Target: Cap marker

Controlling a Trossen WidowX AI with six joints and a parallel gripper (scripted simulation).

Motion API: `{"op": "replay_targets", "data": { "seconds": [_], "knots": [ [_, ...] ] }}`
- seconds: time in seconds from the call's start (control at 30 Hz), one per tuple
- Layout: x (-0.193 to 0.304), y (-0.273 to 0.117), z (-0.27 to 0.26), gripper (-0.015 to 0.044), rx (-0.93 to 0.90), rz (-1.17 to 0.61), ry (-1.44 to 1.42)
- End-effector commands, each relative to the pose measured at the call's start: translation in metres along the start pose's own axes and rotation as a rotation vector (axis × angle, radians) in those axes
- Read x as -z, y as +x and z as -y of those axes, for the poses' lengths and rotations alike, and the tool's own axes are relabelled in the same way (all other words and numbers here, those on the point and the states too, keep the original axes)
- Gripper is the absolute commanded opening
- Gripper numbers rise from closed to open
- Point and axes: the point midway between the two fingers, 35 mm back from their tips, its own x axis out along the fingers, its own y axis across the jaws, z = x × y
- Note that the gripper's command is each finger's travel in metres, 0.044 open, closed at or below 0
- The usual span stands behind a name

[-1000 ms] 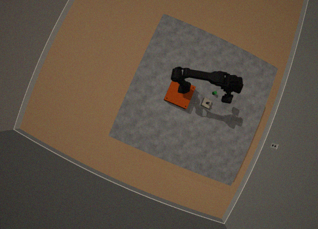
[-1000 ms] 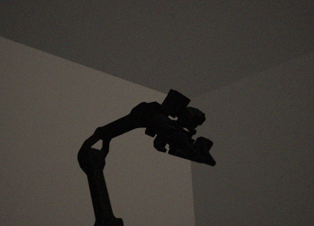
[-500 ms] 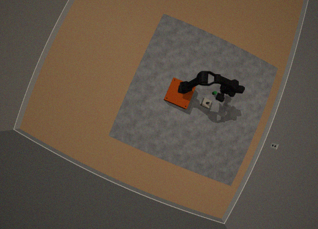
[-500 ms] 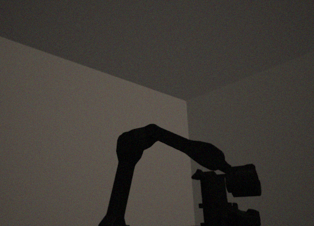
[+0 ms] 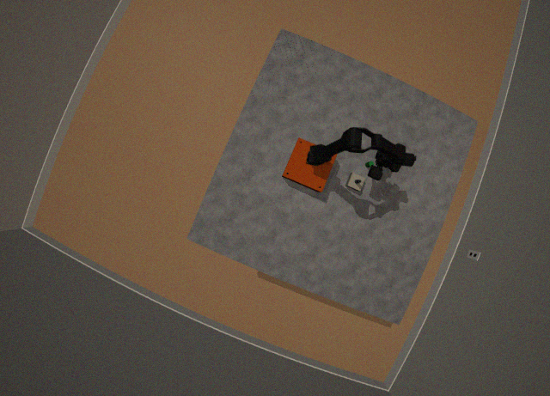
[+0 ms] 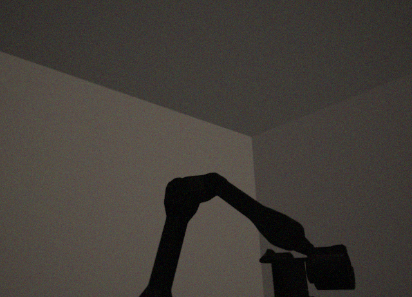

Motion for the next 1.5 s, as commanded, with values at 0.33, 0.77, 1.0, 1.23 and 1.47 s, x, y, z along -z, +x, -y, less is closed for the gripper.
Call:
{"op": "replay_targets", "data": {
  "seconds": [0.33, 0.77, 1.0, 1.23, 1.47],
  "knots": [
    [0.002, 0.023, 0.001, 0.0243, 0.001, -0.012, 0.005],
    [0.002, 0.044, 0.001, 0.0243, 0.0, -0.012, 0.005],
    [0.003, 0.055, 0.001, 0.0243, 0.0, -0.012, 0.005],
    [0.004, 0.063, 0.002, 0.0243, 0.0, -0.012, 0.005],
    [0.004, 0.063, 0.002, 0.0125, 0.0, -0.012, 0.005]
  ]
}}
